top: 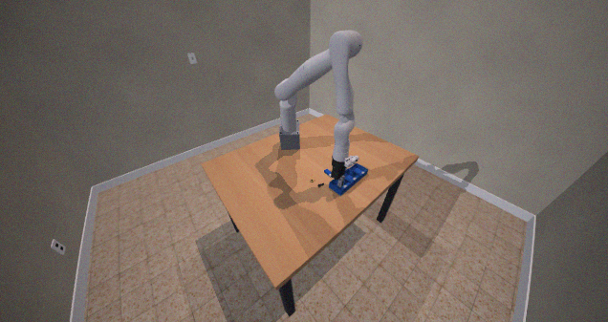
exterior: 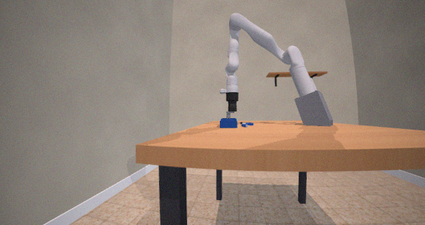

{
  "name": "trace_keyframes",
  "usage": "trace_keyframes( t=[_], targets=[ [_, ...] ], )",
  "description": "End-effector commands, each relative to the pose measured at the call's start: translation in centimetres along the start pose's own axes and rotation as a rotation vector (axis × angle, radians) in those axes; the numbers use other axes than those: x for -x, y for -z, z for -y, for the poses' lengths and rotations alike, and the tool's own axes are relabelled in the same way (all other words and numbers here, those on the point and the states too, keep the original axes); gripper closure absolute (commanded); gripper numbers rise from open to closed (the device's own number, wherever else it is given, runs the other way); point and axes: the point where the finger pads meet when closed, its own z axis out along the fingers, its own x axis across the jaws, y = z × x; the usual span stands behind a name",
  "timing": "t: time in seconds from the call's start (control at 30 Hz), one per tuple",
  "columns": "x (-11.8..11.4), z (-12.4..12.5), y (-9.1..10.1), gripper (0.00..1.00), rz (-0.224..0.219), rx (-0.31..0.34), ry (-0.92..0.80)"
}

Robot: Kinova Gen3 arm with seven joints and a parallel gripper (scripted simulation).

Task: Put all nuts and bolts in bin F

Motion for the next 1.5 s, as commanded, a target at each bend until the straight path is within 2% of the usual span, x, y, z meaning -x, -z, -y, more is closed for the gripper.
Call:
trace_keyframes(
  t=[0.0, 1.17, 1.47],
  targets=[
    [0.0, 0.1, 0.1, 0.69, 0.000, -0.001, 0.000],
    [0.0, 0.1, 0.1, 0.69, 0.000, -0.002, 0.000],
    [0.0, 0.1, 1.1, 0.69, 0.000, -0.001, 0.000]
  ],
)
